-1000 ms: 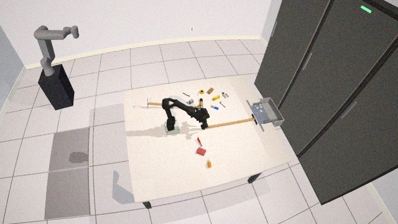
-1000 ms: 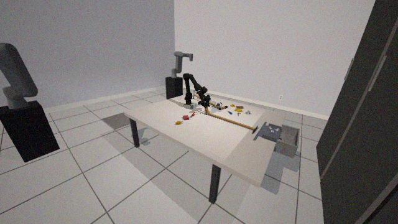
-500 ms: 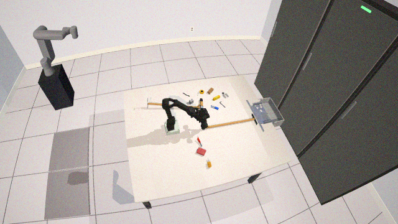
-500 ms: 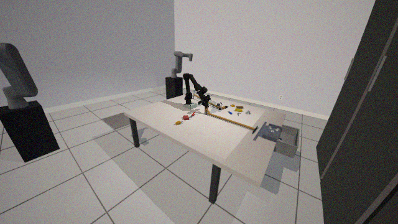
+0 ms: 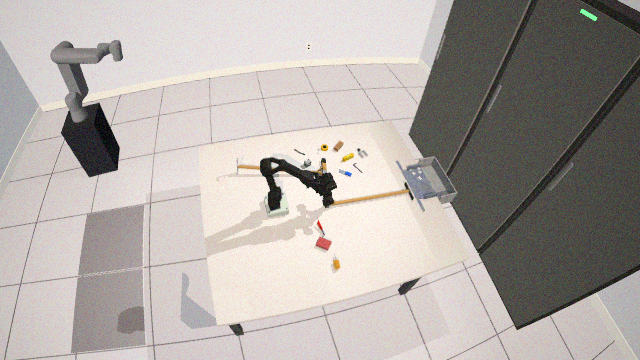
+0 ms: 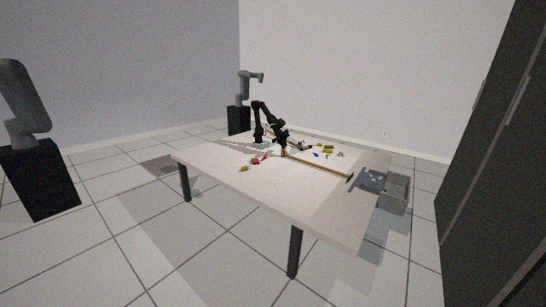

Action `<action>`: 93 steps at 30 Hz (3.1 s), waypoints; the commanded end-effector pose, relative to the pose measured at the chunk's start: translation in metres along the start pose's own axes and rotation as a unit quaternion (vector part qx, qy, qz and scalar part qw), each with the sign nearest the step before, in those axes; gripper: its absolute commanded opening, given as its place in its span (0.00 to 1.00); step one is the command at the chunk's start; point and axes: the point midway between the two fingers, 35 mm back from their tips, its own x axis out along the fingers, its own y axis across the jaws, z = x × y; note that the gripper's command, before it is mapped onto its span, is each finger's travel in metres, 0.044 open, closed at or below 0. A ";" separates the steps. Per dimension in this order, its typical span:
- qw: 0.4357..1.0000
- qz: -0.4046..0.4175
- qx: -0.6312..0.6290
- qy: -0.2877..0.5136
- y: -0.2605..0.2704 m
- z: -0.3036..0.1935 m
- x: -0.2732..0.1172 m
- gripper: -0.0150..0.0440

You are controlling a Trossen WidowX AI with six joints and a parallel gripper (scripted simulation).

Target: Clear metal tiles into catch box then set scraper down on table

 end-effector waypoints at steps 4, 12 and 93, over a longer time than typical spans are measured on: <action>1.000 0.003 -0.003 0.000 0.011 0.000 -0.001 0.25; 1.000 0.005 -0.004 0.001 0.021 -0.001 -0.001 0.25; 1.000 0.018 -0.016 -0.005 0.088 0.033 0.020 0.25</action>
